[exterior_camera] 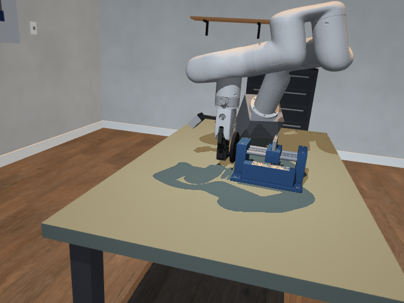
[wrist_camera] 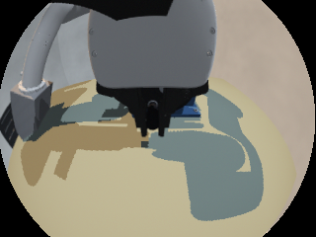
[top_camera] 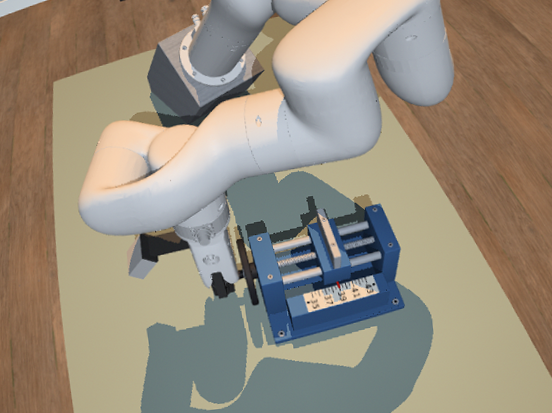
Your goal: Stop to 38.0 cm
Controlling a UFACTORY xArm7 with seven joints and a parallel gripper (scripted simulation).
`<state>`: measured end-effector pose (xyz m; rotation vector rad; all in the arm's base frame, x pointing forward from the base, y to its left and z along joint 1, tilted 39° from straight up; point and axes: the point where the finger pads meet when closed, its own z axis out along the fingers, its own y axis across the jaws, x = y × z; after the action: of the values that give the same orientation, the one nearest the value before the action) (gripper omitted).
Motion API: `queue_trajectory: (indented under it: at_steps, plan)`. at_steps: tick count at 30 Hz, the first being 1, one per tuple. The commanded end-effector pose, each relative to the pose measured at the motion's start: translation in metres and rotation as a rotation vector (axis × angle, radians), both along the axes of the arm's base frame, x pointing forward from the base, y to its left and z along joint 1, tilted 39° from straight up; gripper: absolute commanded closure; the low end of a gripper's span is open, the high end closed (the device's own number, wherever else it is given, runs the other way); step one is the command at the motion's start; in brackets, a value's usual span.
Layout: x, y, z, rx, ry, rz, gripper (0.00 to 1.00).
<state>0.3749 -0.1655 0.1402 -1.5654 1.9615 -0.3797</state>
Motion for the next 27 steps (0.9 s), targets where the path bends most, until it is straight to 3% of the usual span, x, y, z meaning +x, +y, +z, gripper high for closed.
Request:
queue_trajectory:
  at_steps: [1,27]
  plan:
    - [-0.002,-0.001,0.001,-0.001,-0.001,-0.002,0.94]
    - [-0.018,0.001,0.004,-0.001,-0.001,-0.002,0.94]
